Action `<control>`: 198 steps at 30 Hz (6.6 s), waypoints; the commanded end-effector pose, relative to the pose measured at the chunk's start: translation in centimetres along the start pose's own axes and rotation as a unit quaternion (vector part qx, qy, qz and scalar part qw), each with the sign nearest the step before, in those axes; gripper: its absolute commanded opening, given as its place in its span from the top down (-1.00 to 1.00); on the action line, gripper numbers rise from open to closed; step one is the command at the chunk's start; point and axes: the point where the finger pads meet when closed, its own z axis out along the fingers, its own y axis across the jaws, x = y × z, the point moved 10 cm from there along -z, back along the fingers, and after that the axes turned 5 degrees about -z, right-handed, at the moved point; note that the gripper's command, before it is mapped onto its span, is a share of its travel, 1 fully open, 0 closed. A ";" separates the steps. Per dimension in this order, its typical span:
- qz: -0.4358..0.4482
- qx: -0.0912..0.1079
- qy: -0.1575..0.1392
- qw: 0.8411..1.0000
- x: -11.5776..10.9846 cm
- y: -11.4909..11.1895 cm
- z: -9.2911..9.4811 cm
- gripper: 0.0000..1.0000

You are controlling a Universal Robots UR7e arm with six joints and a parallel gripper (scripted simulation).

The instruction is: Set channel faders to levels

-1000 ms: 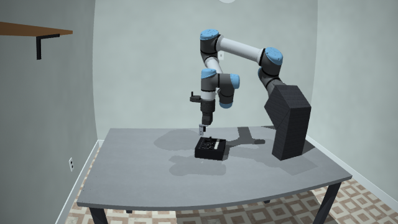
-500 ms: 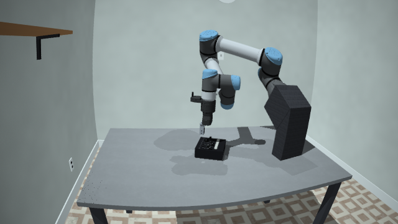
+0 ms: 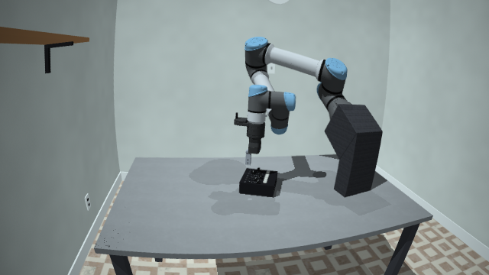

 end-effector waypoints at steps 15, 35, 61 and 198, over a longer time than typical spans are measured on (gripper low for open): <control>-0.002 0.000 -0.001 1.000 -0.2 0.0 0.1 1.00; -0.002 0.000 -0.001 1.000 -0.2 0.0 0.7 1.00; -0.002 0.000 -0.001 1.000 -0.2 0.0 2.2 1.00; -0.002 0.000 -0.001 1.000 -0.1 -0.1 3.7 1.00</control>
